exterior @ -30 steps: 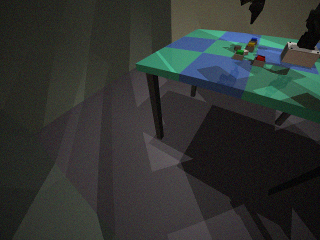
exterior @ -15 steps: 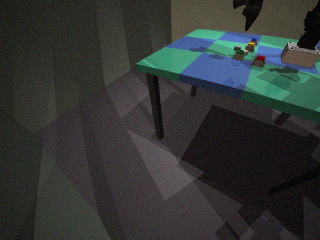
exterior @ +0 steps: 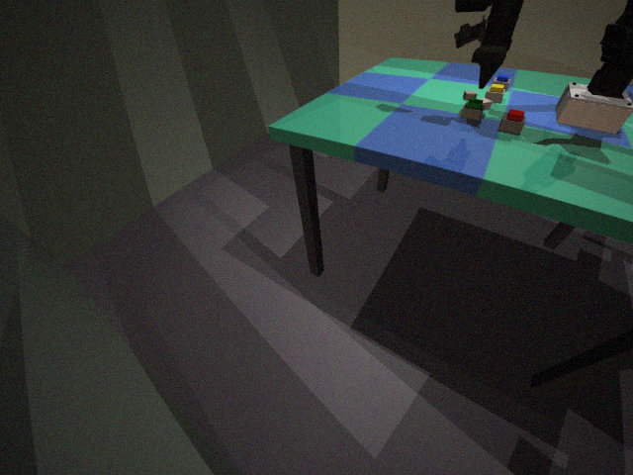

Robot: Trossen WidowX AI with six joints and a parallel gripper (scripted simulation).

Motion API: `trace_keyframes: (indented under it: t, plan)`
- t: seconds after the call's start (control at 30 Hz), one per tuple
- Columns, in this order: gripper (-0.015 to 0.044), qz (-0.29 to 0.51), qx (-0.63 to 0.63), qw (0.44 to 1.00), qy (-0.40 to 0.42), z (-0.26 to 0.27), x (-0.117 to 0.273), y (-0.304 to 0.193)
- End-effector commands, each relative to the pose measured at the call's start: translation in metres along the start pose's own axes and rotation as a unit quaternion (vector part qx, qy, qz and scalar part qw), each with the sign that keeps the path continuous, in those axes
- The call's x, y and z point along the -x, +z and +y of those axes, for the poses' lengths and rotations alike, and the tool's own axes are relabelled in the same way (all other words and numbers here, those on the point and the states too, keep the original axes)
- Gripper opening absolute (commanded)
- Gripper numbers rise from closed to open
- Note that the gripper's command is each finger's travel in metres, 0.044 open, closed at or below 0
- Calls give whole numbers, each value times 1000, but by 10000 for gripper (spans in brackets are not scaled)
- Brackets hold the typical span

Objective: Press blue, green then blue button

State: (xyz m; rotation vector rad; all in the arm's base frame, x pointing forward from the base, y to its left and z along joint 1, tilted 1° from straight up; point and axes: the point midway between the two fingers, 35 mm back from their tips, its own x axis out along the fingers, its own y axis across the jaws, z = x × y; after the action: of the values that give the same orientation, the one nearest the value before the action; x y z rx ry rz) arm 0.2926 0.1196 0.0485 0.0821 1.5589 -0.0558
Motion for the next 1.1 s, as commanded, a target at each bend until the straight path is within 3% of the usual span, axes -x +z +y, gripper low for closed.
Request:
trace_keyframes:
  t: [0.0,1.07]
  plan:
    - [20,-5,-3,1000,4,1,-7,1]
    - [20,-5,-3,1000,4,2,-41,1]
